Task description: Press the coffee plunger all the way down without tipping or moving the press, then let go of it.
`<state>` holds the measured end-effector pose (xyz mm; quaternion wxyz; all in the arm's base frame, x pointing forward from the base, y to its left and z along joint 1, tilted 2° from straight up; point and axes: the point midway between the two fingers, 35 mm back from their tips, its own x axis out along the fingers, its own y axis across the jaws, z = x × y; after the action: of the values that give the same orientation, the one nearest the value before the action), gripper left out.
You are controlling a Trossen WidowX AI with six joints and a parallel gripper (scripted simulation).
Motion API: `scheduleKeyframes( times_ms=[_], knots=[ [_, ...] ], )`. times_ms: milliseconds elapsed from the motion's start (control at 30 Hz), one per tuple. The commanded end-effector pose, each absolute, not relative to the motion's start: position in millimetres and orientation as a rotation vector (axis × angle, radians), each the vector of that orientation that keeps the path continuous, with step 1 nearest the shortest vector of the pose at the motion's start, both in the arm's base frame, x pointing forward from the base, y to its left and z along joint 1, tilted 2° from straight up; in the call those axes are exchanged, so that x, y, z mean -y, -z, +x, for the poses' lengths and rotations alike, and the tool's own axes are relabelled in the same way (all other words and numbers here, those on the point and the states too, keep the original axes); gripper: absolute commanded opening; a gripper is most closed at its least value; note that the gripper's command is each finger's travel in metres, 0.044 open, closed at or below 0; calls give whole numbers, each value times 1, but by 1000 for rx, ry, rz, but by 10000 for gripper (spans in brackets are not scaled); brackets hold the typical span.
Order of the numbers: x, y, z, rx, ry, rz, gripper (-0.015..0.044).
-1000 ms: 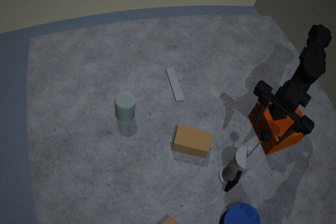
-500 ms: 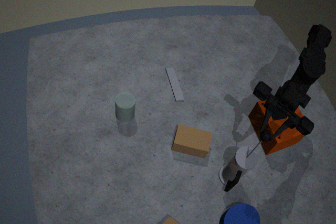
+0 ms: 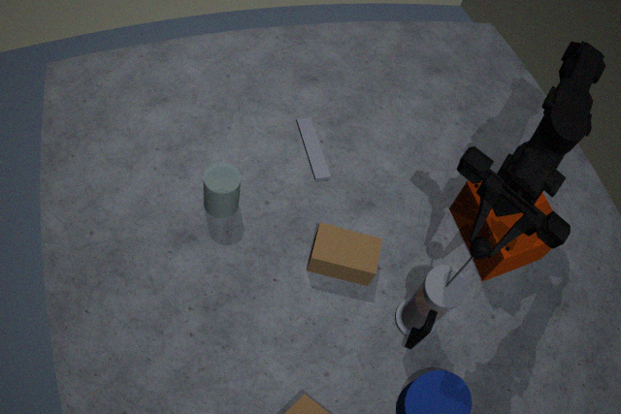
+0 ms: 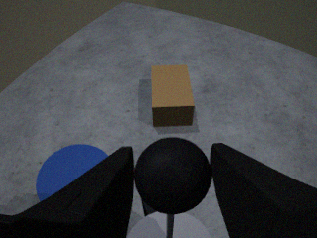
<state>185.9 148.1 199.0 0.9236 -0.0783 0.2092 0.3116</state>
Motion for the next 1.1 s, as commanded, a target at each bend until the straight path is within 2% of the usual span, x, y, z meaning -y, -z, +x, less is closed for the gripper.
scheduleKeyframes(
  times_ms=[0, 1067],
  knots=[
    [-148, -180, 186, -461, -640, -177, 125],
    [-154, -127, 195, -460, -640, -177, 125]
  ],
)
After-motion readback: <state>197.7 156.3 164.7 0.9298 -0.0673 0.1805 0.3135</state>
